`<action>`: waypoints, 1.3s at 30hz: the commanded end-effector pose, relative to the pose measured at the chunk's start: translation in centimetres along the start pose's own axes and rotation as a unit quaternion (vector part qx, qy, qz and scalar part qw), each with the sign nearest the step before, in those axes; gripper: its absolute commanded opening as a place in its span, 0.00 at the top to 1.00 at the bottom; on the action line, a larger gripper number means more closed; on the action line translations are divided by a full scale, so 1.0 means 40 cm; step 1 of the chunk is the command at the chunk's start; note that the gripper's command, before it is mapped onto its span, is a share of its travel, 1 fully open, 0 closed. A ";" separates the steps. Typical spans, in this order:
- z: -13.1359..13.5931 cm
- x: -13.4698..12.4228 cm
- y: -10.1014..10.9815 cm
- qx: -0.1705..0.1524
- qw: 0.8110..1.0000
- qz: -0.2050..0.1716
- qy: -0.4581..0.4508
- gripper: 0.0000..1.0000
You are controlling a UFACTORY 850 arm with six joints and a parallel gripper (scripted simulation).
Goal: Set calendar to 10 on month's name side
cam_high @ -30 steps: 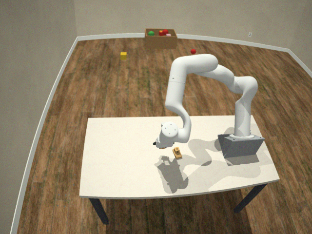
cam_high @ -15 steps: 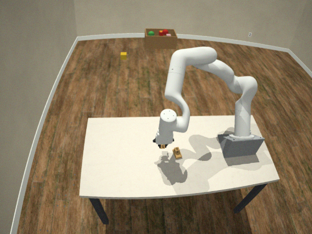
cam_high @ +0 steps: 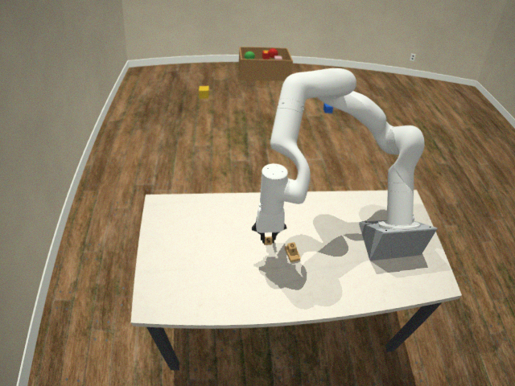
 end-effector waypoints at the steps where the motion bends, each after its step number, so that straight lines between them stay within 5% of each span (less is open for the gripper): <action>1: 0.002 0.004 -0.001 0.001 1.000 -0.017 0.001 0.73; 4: 0.003 0.008 -0.002 0.002 1.000 -0.029 0.002 0.73; 11: 0.009 0.042 -0.005 0.028 0.992 -0.123 0.001 0.73; 22: 0.014 0.053 -0.007 0.028 0.990 -0.139 0.002 0.73; 39: 0.022 0.088 -0.022 0.054 0.968 -0.246 0.002 0.73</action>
Point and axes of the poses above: the point where the finger pads meet when closed, its own y axis back along the fingers, its own z axis across the jaws, x = y × z, the point moved 6 cm from there along y, back along the fingers, and after that the axes turned 13 degrees about y, right-handed, at the moved point
